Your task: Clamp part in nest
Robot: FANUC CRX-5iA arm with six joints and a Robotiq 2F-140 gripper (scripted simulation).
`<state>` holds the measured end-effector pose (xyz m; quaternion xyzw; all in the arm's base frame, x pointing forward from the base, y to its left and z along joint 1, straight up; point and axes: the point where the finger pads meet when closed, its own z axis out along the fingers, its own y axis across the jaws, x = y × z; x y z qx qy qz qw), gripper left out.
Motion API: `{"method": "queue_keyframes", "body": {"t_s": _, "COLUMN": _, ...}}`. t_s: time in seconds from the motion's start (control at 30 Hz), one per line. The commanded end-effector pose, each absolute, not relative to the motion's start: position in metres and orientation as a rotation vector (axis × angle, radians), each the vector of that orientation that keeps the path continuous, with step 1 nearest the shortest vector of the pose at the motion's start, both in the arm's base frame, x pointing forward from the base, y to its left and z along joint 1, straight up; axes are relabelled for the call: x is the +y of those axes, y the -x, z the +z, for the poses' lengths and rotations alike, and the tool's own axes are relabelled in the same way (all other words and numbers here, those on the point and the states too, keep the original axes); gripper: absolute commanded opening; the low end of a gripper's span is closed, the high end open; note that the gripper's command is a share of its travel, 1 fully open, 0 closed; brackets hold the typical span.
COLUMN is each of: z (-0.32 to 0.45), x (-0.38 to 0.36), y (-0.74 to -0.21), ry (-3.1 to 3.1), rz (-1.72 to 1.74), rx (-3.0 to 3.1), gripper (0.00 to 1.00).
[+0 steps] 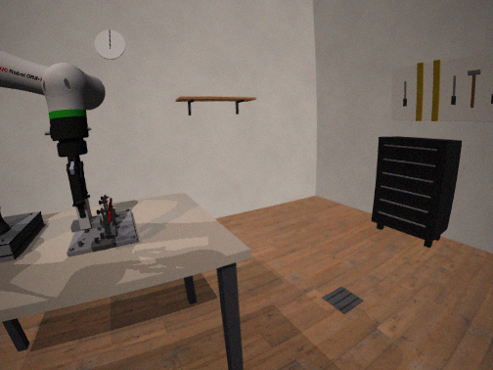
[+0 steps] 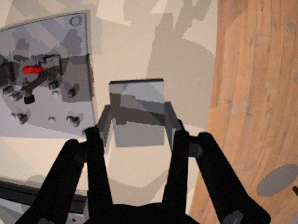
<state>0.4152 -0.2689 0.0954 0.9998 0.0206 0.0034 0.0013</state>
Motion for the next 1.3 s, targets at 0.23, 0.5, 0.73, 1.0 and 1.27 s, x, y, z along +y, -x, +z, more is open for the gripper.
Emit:
{"method": "queue_keyframes", "body": {"t_s": 0.23, "z": 0.095, "x": -0.269, "y": -0.415, "ry": -3.136, "rz": 0.009, "rx": 0.027, "gripper": 0.0}}
{"method": "queue_keyframes", "body": {"t_s": 0.5, "z": 0.094, "x": -0.269, "y": -0.413, "ry": -3.136, "rz": 0.009, "rx": 0.027, "gripper": 0.0}}
{"method": "queue_keyframes", "body": {"t_s": 0.73, "z": 0.09, "x": -0.269, "y": -0.408, "ry": -3.136, "rz": 0.009, "rx": 0.027, "gripper": 0.0}}
{"method": "queue_keyframes", "body": {"t_s": 1.0, "z": 0.085, "x": -0.269, "y": -0.401, "ry": -3.136, "rz": 0.009, "rx": 0.027, "gripper": 0.0}}
{"method": "queue_keyframes", "body": {"t_s": 1.27, "z": 0.079, "x": -0.27, "y": -0.393, "ry": -3.136, "rz": 0.009, "rx": 0.027, "gripper": 0.0}}
